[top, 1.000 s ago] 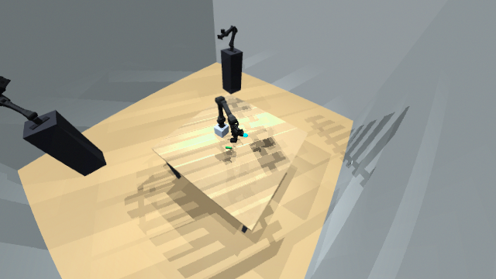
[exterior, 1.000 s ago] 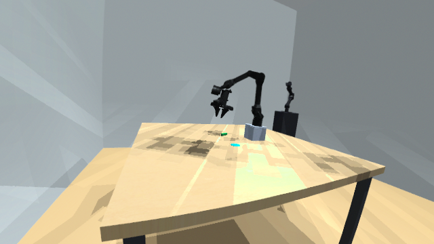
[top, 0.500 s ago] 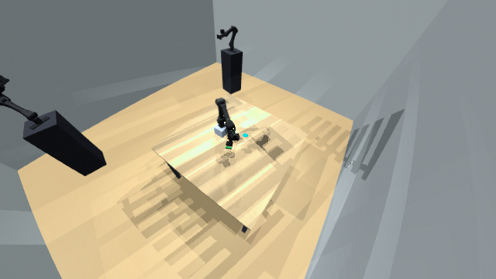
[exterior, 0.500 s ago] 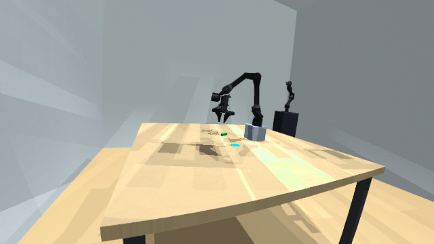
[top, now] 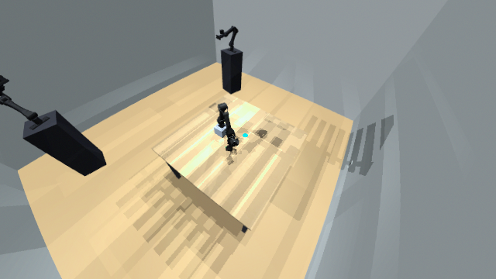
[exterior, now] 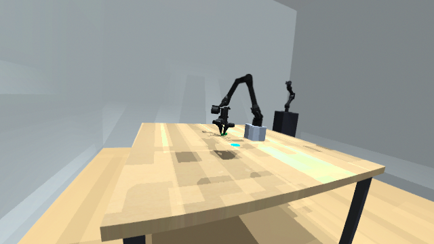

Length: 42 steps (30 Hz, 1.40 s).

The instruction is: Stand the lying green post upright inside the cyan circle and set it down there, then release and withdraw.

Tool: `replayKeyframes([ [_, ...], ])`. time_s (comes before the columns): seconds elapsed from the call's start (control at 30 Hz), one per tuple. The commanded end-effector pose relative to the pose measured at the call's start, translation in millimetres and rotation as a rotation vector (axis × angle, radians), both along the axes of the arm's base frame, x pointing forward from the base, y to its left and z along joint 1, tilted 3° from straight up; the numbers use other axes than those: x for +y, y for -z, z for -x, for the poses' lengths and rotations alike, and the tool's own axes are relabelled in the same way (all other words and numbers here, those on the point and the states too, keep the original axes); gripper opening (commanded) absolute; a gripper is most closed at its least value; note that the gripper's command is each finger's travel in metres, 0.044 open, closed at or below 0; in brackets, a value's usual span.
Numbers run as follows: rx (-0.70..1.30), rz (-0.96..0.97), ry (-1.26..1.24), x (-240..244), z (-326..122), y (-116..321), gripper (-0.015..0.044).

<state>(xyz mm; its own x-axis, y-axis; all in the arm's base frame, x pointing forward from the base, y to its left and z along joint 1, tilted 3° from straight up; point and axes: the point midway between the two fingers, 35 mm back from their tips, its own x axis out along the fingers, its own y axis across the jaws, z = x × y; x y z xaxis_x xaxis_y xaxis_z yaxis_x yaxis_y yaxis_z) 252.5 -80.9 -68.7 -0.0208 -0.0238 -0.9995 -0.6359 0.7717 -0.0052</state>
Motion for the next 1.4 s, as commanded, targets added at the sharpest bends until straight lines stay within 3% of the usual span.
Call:
replayKeyframes([
  [0.0,0.006,0.002,-0.003,-0.1,2.0,2.3,0.0049],
  [0.03,0.006,0.002,-0.003,-0.1,2.0,2.3,0.0022],
  [1.37,0.005,0.002,-0.003,1.8,-4.2,-105.1,0.0022],
])
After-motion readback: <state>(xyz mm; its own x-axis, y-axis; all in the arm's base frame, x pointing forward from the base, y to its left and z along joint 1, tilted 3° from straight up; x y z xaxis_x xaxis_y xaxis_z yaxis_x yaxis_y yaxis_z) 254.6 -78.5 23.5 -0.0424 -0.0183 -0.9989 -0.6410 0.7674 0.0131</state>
